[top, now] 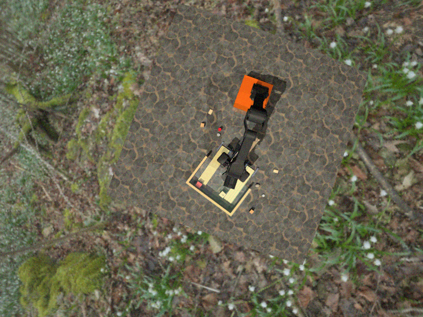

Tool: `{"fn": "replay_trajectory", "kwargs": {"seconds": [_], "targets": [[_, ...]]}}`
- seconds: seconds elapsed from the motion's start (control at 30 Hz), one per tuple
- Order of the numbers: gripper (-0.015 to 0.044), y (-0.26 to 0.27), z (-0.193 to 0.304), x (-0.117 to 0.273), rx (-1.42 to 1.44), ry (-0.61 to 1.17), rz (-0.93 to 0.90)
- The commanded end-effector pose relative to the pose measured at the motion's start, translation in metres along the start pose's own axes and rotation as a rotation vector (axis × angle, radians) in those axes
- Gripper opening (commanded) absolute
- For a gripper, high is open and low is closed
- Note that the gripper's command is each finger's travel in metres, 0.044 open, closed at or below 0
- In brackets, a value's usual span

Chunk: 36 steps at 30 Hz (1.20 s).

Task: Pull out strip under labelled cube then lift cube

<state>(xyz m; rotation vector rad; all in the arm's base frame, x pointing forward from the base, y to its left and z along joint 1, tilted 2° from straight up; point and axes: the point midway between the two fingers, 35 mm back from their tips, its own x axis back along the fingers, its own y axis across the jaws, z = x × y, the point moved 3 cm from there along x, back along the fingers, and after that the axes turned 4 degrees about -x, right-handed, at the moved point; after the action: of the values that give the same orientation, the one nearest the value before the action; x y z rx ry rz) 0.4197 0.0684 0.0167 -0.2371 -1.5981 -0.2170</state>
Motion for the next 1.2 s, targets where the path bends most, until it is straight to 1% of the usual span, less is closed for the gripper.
{"fn": "replay_trajectory", "kwargs": {"seconds": [0.0,0.5,0.83,0.97,1.17], "targets": [[0.0250,-0.001,0.002,-0.012,0.006,0.009,0.007],[0.0250,-0.001,0.003,-0.036,0.006,0.009,0.007],[0.0250,-0.001,0.004,-0.037,0.006,0.009,0.007],[0.0145,-0.001,0.003,-0.035,0.000,0.007,0.004],[0.0105,-0.001,0.003,-0.035,0.000,0.007,0.004]]}}
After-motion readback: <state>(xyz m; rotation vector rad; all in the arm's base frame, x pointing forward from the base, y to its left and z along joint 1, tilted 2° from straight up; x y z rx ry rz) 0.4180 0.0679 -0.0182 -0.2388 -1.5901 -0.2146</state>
